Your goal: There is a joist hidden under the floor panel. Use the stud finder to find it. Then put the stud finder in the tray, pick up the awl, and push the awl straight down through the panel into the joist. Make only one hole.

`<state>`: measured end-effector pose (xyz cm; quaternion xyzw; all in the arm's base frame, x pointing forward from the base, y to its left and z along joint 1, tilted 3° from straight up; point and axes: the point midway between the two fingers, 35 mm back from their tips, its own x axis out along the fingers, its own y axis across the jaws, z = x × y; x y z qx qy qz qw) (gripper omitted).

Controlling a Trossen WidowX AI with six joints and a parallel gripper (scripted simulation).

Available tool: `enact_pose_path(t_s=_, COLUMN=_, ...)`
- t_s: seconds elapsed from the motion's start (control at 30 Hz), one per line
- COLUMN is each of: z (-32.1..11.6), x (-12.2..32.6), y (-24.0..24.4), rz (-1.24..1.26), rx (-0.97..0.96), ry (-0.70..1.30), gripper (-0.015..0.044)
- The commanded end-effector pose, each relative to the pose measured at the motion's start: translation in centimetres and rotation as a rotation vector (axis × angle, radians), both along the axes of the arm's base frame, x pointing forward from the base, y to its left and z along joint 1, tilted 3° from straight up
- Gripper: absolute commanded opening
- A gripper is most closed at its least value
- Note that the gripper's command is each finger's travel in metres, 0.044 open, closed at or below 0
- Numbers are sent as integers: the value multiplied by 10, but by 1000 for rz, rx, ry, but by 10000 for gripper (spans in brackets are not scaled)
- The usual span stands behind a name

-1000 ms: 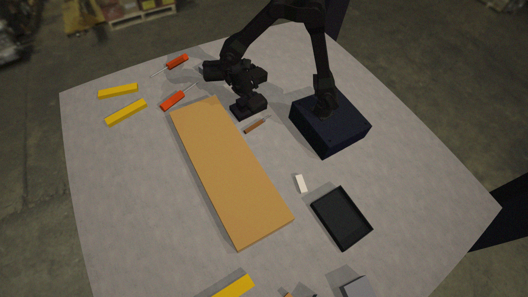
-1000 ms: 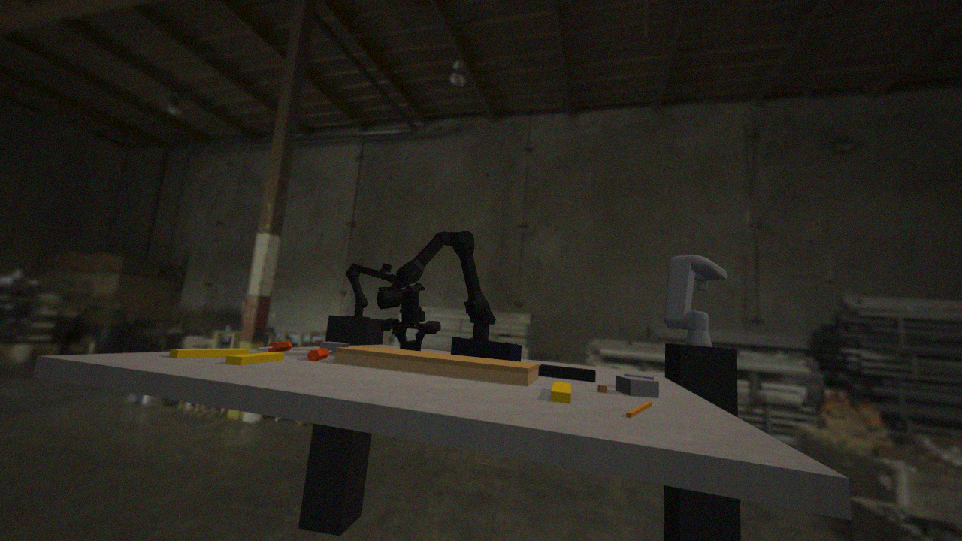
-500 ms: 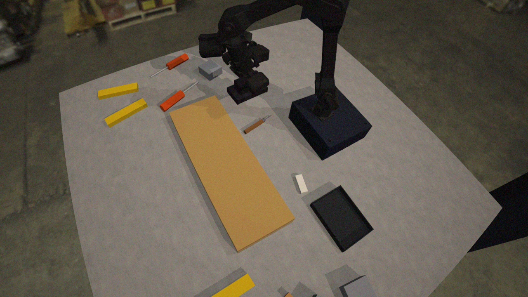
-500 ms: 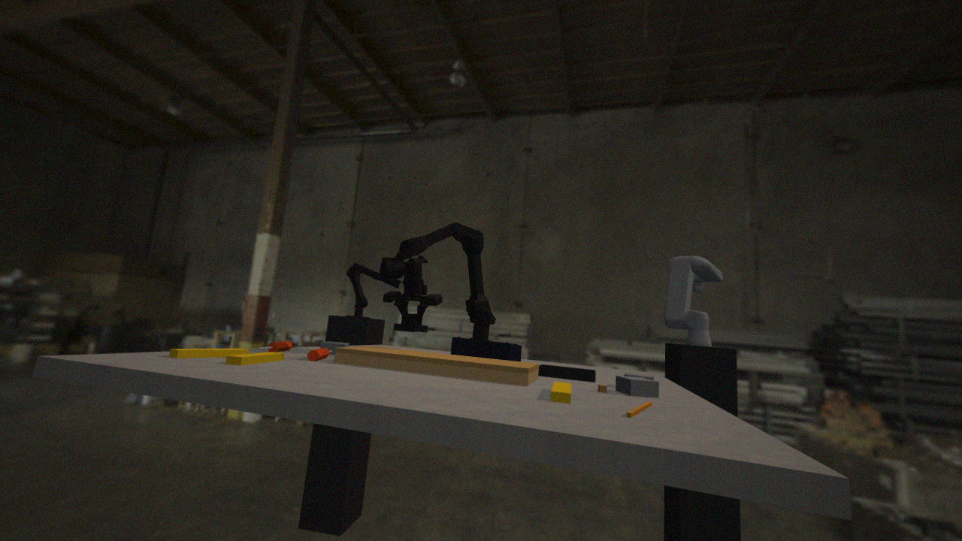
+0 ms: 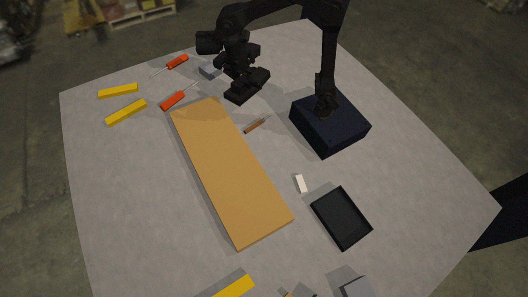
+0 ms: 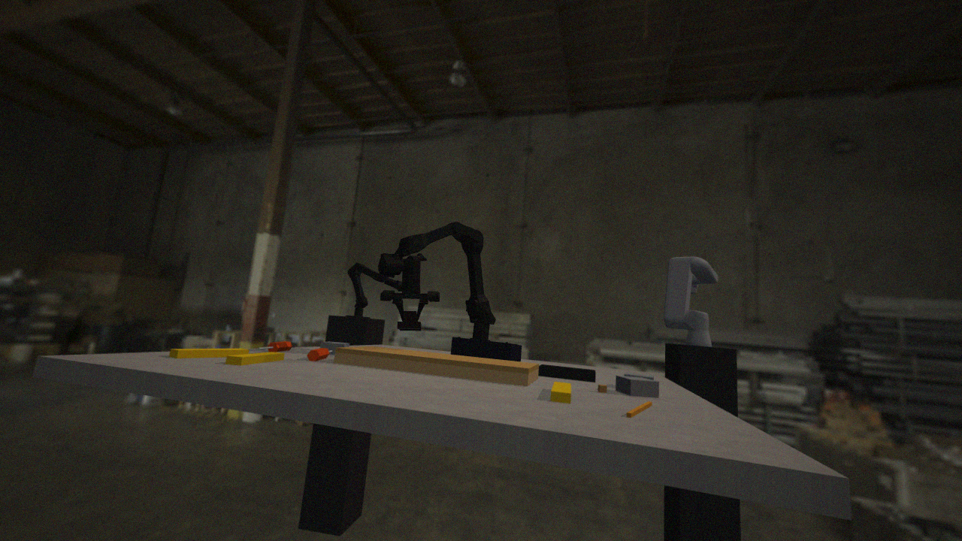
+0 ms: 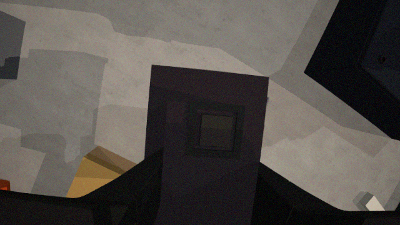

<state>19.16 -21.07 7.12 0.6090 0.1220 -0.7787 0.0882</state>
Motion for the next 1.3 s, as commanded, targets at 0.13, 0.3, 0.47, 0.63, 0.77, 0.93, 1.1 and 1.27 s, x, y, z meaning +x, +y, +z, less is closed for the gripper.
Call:
enact_pose_path(t_s=0.13, z=1, x=18, y=-7, rz=290, rx=52, ry=-66, gripper=0)
enact_pose_path(t_s=0.3, z=1, x=28, y=-10, rz=464, rx=78, ry=-98, gripper=0)
enact_pose_path(t_s=0.47, z=1, x=37, y=-13, rz=639, rx=98, ry=-128, gripper=0)
enact_pose_path(t_s=0.63, z=2, x=47, y=-15, rz=816, rx=113, ry=-155, gripper=0)
enact_pose_path(t_s=0.77, z=2, x=54, y=-18, rz=959, rx=121, ry=-174, gripper=0)
enact_pose_path(t_s=0.93, z=3, x=63, y=-20, rz=1139, rx=127, ry=-195, gripper=0)
enact_pose_path(t_s=1.1, z=4, x=73, y=-23, rz=1319, rx=127, ry=-212, gripper=0)
enact_pose_path(t_s=1.27, z=5, x=82, y=-25, rz=1501, rx=123, ry=-224, gripper=0)
